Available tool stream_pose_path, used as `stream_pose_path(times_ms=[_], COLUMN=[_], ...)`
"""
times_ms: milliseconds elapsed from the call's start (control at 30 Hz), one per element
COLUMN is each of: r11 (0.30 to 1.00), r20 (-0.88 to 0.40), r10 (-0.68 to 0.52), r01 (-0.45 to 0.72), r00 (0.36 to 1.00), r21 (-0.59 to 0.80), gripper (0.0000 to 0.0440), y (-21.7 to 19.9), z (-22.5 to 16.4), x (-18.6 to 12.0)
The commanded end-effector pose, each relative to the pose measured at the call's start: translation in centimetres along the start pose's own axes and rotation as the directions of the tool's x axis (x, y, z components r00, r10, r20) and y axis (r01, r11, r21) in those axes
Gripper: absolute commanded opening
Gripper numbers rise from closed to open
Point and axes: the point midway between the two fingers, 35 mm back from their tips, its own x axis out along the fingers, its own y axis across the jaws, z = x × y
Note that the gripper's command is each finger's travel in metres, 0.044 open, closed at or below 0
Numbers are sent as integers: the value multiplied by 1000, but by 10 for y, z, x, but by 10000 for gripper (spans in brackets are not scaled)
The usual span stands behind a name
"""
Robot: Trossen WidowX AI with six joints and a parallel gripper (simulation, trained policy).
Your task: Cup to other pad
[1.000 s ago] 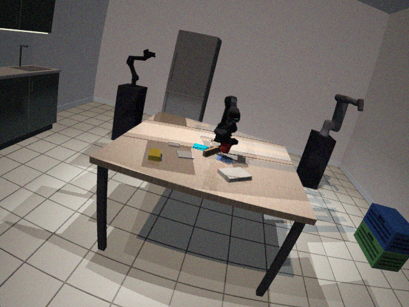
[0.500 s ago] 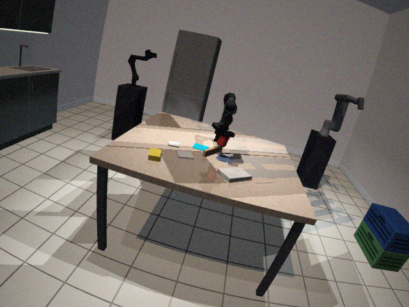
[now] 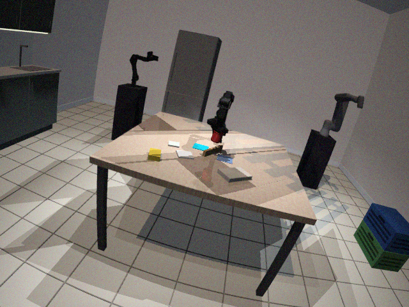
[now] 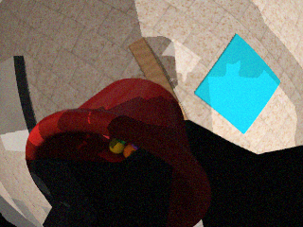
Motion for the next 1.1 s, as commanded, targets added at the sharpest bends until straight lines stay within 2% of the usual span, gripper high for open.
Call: stream_pose_path(times_ms=[0, 533, 1067], r11=[1000, 994, 985], r20=[11, 49, 66], r10=[3, 9, -1], r01=[-3, -14, -11], r00=[1000, 999, 998], r21=[15, 104, 173], gripper=[0, 0, 0], y=[-8, -44, -77], z=[6, 28, 34], x=[1, 13, 38])
